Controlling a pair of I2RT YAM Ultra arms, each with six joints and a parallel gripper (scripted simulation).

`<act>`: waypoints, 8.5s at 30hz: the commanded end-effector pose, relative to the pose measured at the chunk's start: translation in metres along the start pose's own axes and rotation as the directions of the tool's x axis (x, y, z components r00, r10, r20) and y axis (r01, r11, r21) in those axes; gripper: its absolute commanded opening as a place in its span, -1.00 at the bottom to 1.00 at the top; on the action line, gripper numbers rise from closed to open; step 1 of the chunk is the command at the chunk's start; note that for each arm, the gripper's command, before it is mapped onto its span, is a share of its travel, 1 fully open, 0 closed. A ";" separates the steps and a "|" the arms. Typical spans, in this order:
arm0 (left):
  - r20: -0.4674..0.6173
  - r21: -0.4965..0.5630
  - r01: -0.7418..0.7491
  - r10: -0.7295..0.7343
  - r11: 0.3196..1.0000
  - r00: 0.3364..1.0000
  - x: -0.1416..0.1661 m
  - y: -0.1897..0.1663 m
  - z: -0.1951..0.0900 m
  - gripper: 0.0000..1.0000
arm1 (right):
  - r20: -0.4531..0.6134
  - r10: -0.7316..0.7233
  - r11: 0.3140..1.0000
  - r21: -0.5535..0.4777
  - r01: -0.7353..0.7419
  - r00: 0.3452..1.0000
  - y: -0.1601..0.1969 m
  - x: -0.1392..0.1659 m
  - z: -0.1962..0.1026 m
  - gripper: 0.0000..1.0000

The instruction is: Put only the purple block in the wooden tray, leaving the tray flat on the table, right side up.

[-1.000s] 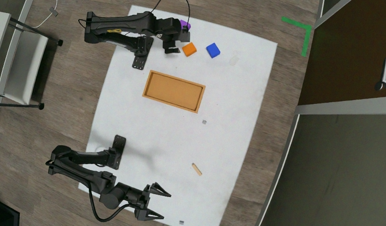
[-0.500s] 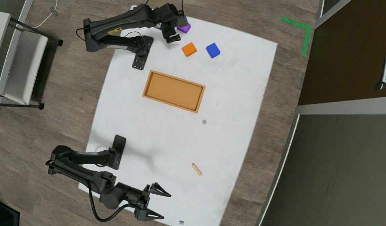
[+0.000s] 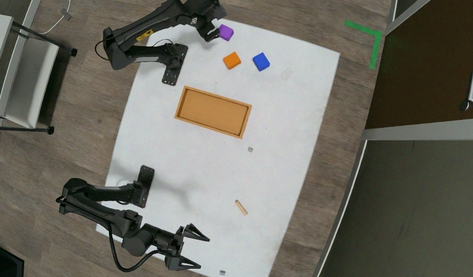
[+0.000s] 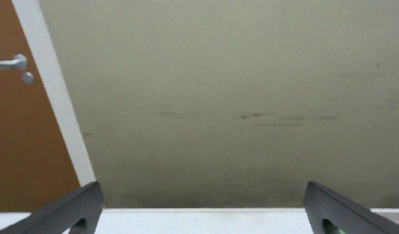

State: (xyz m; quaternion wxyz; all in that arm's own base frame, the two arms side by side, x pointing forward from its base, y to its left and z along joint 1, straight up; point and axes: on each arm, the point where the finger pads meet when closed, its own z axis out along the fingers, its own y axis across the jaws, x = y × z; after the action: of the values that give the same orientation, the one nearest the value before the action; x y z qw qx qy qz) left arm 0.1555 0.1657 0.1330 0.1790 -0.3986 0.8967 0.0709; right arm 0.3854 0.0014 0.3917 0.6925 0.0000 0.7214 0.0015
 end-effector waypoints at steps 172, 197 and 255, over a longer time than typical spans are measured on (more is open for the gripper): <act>-0.191 0.336 -0.814 0.881 0.474 0.433 0.178 -0.289 -0.046 -0.05 | -0.116 -0.323 0.461 -0.886 0.049 0.939 0.180 0.129 -0.287 1.00; -0.198 0.334 -0.813 0.879 0.477 0.434 0.210 -0.289 0.028 -0.05 | -0.116 -0.323 0.461 -0.886 0.049 0.939 0.180 0.129 -0.287 1.00; 0.309 0.394 -0.907 0.907 0.151 0.285 0.177 -0.258 -0.077 1.00 | -0.116 -0.323 0.461 -0.886 0.049 0.939 0.180 0.129 -0.287 1.00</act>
State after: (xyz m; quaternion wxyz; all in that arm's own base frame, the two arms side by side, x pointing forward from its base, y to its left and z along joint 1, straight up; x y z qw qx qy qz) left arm 0.2134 -0.1426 0.1318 0.1603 0.2510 0.9530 -0.0559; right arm 0.0931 0.1826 0.2705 0.4806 -0.4345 0.7053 0.2877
